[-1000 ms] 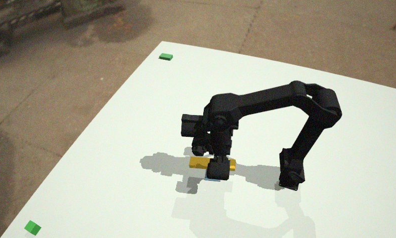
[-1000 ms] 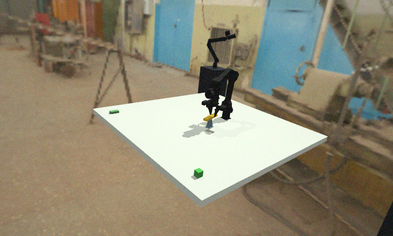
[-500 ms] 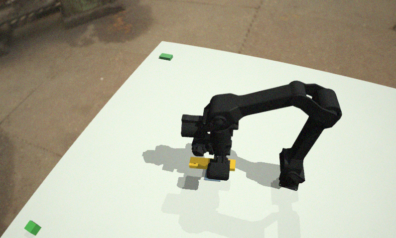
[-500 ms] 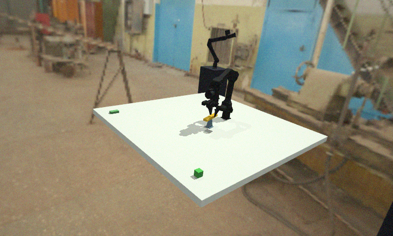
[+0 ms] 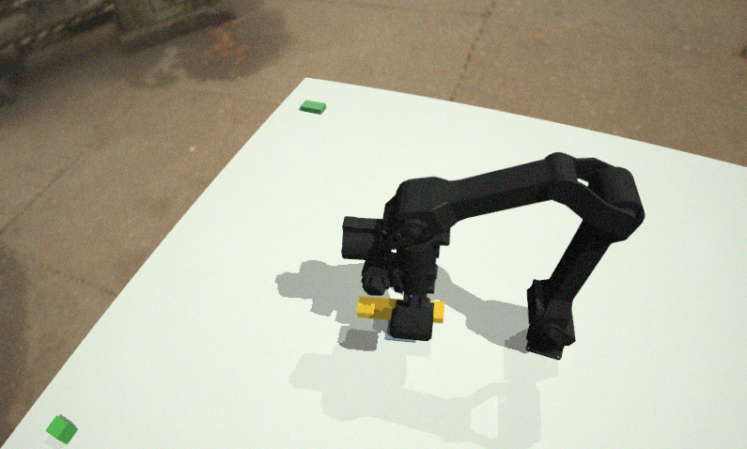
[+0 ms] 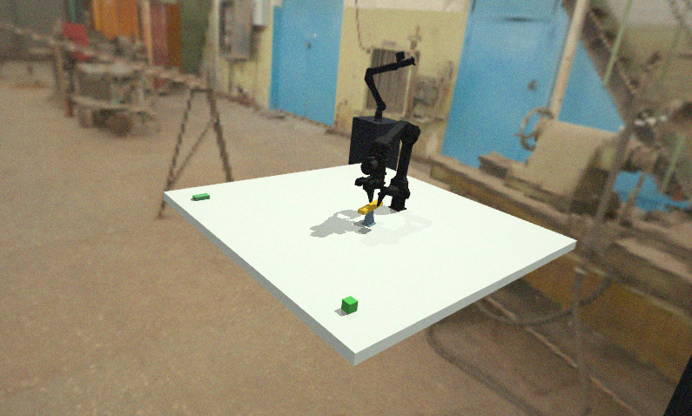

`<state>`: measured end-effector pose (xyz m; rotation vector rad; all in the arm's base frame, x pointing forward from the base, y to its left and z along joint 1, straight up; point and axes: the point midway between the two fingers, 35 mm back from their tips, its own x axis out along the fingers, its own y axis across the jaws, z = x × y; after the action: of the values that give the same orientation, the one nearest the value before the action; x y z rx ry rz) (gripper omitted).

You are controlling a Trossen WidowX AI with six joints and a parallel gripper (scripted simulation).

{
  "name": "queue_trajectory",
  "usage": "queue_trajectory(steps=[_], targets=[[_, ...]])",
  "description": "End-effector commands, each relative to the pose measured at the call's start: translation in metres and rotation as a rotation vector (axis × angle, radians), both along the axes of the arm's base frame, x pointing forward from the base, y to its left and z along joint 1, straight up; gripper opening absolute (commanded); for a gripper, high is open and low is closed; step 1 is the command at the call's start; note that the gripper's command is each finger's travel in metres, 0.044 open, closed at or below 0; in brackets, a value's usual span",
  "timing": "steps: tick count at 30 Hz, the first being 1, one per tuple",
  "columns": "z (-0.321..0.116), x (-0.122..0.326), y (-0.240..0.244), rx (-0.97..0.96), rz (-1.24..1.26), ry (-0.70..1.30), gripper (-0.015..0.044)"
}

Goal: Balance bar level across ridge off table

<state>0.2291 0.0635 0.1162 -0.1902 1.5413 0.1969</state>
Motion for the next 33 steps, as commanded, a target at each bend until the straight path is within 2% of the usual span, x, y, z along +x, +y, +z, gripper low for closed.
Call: queue_trajectory(steps=[1,33], targets=[[-0.0008,0.0004,-0.0002,-0.001,0.003,0.000,0.0000],[-0.0035,0.0001,-0.0003,-0.001,0.003,0.000,0.0000]])
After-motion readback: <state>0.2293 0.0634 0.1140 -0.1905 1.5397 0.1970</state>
